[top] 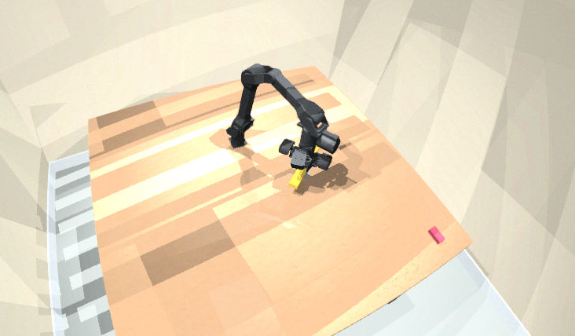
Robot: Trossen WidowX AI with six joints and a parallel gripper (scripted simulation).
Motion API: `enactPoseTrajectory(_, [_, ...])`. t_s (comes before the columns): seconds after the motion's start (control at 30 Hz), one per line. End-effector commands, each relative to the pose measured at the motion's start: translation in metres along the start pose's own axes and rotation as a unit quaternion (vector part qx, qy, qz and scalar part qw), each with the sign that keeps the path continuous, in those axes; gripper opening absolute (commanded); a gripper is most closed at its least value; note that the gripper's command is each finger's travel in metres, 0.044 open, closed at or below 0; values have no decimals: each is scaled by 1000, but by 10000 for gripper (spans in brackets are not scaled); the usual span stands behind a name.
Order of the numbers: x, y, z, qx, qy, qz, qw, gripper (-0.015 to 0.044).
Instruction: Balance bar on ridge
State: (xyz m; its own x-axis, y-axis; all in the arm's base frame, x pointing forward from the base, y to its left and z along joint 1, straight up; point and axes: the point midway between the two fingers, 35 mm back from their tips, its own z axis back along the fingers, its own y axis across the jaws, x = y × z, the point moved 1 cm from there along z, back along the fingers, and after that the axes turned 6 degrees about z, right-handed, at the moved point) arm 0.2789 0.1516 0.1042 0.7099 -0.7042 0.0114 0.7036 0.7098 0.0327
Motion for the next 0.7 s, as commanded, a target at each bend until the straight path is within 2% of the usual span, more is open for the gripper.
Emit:
enactPoseTrajectory(0.0, [0, 0, 0, 0, 0, 0, 1000, 172])
enactPoseTrajectory(0.57, [0, 0, 0, 0, 0, 0, 1000, 185])
enactPoseTrajectory(0.67, [0, 0, 0, 0, 0, 0, 1000, 264])
